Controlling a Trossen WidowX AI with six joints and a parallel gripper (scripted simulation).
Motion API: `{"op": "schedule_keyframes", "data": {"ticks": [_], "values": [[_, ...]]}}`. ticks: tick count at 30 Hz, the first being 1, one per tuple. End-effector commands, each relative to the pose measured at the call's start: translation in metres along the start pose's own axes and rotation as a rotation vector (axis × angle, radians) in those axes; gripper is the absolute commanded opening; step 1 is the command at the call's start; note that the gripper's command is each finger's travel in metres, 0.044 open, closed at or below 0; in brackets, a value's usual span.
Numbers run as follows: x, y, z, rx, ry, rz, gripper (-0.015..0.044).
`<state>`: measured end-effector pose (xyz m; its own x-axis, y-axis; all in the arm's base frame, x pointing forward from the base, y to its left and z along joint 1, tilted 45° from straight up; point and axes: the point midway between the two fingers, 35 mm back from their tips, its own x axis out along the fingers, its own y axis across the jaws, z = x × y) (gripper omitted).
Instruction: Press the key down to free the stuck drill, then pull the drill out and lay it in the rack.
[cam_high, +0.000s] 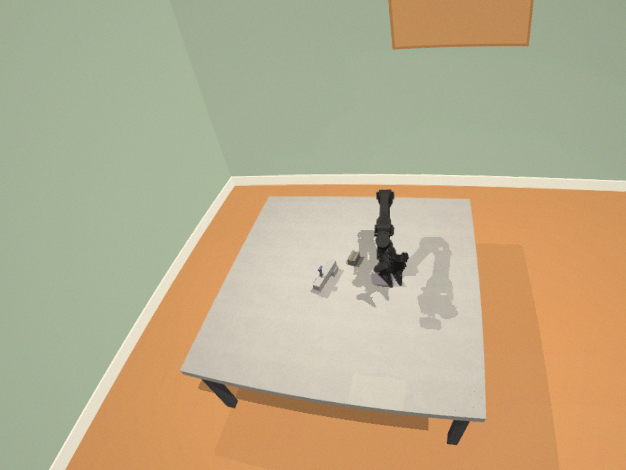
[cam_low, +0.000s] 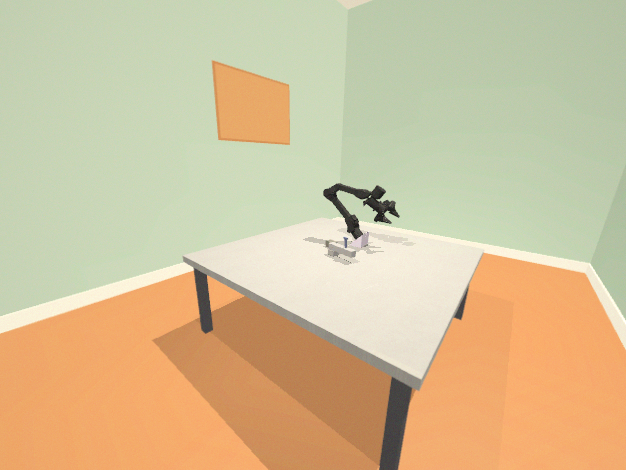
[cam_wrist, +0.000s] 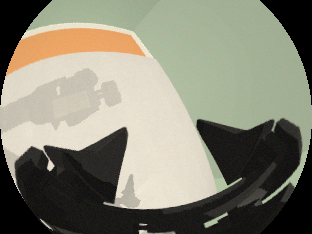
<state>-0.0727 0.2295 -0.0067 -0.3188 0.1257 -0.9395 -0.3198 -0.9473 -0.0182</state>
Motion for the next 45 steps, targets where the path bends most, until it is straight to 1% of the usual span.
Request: {"op": "schedule_keyframes", "data": {"ticks": [1, 10, 13, 15, 20, 24, 29, 33, 36, 45], "values": [[0.000, 0.000, 0.000, 0.000, 0.000, 0.000, 0.0374], [-0.001, -0.004, -0.004, 0.005, 0.016, -0.002, 0.0138], [-0.010, -0.025, -0.025, 0.028, 0.097, -0.004, 0.0059], [-0.020, -0.044, -0.051, 0.053, 0.183, 0.009, 0.0006], [-0.056, -0.077, -0.128, 0.116, 0.379, 0.100, 0.0000], [-0.090, -0.086, -0.191, 0.164, 0.498, 0.216, 0.0000], [-0.135, -0.077, -0.257, 0.121, 0.605, 0.445, 0.0000], [-0.174, -0.060, -0.303, 0.049, 0.631, 0.667, 0.0000], [-0.188, -0.053, -0.317, 0.012, 0.624, 0.748, 0.0000], [-0.185, -0.050, -0.318, 0.022, 0.622, 0.740, 0.0000]]}}
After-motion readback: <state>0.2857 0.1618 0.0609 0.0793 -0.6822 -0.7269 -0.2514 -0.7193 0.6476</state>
